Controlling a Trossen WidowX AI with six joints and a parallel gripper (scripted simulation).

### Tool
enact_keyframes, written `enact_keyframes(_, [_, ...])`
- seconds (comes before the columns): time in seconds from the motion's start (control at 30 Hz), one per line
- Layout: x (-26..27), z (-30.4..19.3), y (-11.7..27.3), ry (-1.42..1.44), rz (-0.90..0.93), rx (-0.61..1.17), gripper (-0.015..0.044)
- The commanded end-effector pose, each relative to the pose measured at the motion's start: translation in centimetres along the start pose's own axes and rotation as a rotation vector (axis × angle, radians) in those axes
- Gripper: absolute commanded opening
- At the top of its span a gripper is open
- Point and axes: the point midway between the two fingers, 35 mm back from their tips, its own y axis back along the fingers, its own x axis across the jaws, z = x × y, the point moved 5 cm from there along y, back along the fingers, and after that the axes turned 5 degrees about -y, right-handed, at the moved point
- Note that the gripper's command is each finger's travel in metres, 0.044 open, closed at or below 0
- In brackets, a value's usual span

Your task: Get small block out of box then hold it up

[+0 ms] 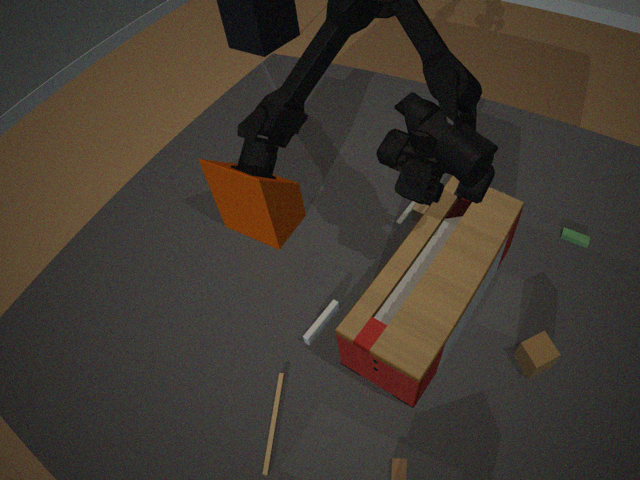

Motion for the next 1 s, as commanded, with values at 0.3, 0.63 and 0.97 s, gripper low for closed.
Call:
enact_keyframes(0.3, [-0.4, -2.7, 0.5, 0.640, 0.058, -0.078, 0.0285])
enact_keyframes(0.63, [-2.4, -4.0, -0.1, 1.762, -0.037, -0.235, 0.0285])
enact_keyframes(0.97, [-3.7, -4.8, -0.4, 2.456, -0.174, -0.334, 0.0285])
